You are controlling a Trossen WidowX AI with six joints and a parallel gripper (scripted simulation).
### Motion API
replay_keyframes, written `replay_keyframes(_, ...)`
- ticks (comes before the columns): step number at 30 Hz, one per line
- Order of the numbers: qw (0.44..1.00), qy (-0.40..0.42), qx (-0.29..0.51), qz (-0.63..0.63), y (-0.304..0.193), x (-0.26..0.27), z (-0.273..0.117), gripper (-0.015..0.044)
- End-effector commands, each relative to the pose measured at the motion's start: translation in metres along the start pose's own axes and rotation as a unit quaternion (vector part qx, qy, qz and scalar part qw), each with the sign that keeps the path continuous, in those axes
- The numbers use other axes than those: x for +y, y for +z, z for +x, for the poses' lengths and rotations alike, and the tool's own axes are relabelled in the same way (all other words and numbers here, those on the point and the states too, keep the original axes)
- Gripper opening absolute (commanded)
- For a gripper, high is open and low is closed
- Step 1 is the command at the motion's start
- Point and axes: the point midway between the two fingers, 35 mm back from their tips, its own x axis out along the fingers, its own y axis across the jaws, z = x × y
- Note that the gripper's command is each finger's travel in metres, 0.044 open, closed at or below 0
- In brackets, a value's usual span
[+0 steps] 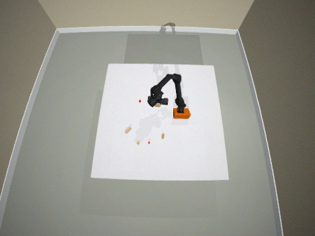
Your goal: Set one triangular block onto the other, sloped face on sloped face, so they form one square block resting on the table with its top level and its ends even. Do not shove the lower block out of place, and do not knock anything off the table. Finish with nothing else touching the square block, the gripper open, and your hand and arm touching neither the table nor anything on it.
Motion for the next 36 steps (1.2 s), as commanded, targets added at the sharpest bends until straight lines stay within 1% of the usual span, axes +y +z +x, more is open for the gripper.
replay_keyframes(1, 1.0, 0.003, 0.005, 0.0, 0.001, -0.009, -0.004, 0.0)
replay_keyframes(4, 1.0, 0.0, 0.002, 0.003, 0.003, -0.008, 0.003, 0.0)
replay_keyframes(19, 0.998, -0.036, -0.03, 0.04, 0.022, -0.012, 0.07, 0.0)
replay_keyframes(27, 0.998, -0.038, -0.032, 0.042, 0.025, -0.006, 0.074, 0.0)
replay_keyframes(36, 0.998, -0.038, -0.033, 0.042, 0.033, -0.009, 0.102, 0.0)
